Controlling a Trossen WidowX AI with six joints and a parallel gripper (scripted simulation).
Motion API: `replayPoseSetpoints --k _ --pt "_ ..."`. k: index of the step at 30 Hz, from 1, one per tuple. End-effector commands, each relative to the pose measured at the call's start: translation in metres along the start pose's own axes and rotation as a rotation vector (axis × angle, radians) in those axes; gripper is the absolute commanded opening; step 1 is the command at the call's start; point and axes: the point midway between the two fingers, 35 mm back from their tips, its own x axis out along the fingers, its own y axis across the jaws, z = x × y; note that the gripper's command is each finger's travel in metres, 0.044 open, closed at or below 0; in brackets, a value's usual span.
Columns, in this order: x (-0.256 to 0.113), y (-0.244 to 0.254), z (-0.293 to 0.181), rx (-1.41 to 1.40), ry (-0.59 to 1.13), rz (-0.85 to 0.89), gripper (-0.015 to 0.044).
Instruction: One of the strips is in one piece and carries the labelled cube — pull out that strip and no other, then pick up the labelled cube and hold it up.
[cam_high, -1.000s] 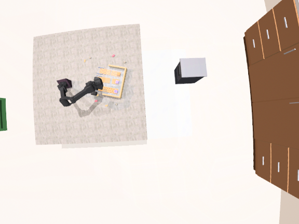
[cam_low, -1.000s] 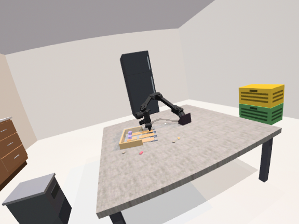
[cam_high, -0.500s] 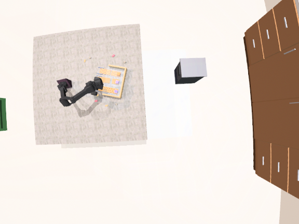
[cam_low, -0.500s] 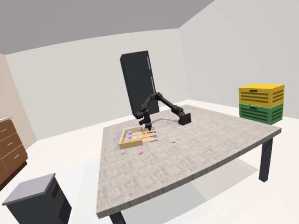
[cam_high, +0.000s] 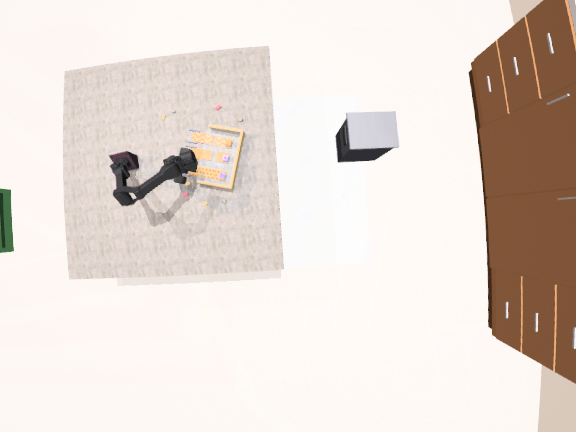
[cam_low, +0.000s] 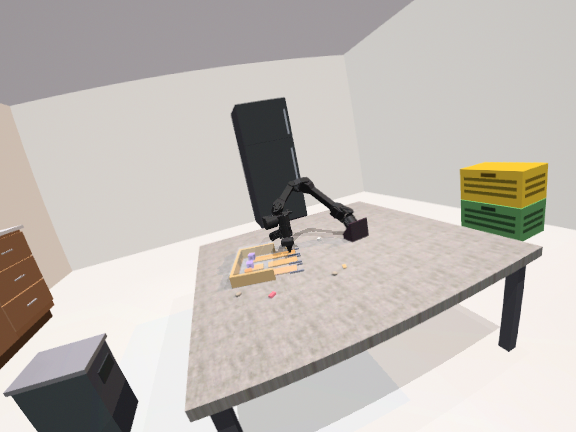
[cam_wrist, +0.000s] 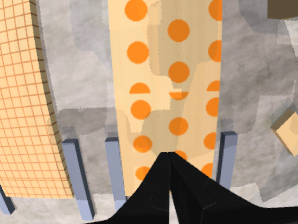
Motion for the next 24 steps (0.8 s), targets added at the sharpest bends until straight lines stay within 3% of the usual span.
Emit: replayPoseSetpoints --k 1,24 --pt "0.004 0.000 -0.011 -0.001 0.016 -0.004 0.0000" --pt "0.005 -0.001 -0.046 -0.002 0.017 -0.004 0.0000"
